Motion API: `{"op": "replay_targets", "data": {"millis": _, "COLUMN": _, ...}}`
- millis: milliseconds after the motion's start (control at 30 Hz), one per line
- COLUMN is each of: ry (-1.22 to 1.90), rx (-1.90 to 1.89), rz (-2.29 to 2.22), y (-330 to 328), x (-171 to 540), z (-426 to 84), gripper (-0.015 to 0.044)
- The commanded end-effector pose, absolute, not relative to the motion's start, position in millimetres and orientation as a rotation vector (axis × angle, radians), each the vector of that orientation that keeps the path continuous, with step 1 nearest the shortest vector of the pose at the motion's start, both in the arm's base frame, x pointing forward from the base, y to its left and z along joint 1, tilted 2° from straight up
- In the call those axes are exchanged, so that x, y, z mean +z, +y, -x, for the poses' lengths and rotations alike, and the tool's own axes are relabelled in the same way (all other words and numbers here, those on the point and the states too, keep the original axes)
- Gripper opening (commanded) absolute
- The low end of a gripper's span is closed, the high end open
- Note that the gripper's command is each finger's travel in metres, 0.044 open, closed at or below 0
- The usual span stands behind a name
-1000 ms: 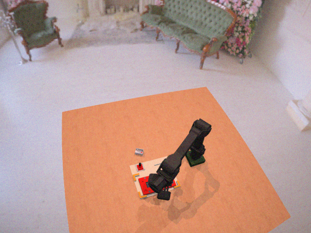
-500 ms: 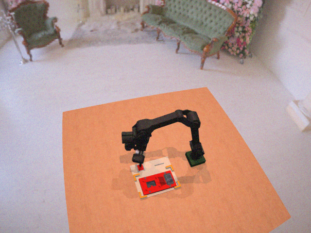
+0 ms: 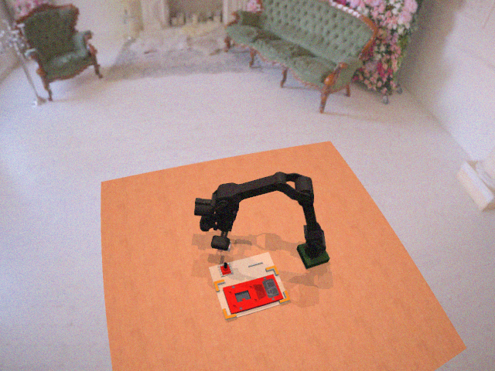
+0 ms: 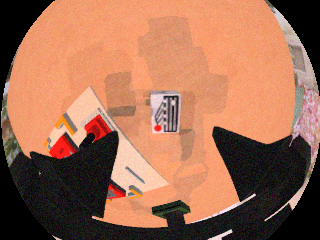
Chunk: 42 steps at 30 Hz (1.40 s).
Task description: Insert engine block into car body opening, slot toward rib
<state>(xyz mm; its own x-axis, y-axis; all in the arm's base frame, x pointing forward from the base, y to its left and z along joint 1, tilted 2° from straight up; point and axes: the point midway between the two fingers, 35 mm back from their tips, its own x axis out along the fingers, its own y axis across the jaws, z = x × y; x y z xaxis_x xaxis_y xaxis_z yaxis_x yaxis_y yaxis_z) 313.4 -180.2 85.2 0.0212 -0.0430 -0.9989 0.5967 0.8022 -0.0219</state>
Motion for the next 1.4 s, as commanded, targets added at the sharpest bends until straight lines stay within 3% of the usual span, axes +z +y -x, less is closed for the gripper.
{"op": "replay_targets", "data": {"millis": 0, "ry": 1.481, "rx": -0.523, "rz": -0.469, "y": -181.6, "x": 76.5, "z": -312.4, "gripper": 0.0440}}
{"op": "replay_targets", "data": {"millis": 833, "ry": 1.481, "rx": -0.523, "rz": -0.469, "y": -185.3, "x": 34.6, "z": -314.0, "gripper": 0.0440}}
{"op": "replay_targets", "data": {"millis": 1233, "ry": 1.481, "rx": -0.523, "rz": -0.469, "y": -185.3, "x": 34.6, "z": -314.0, "gripper": 0.0125}}
{"op": "replay_targets", "data": {"millis": 1367, "ry": 1.481, "rx": -0.523, "rz": -0.469, "y": -185.3, "x": 34.6, "z": -314.0, "gripper": 0.0098}}
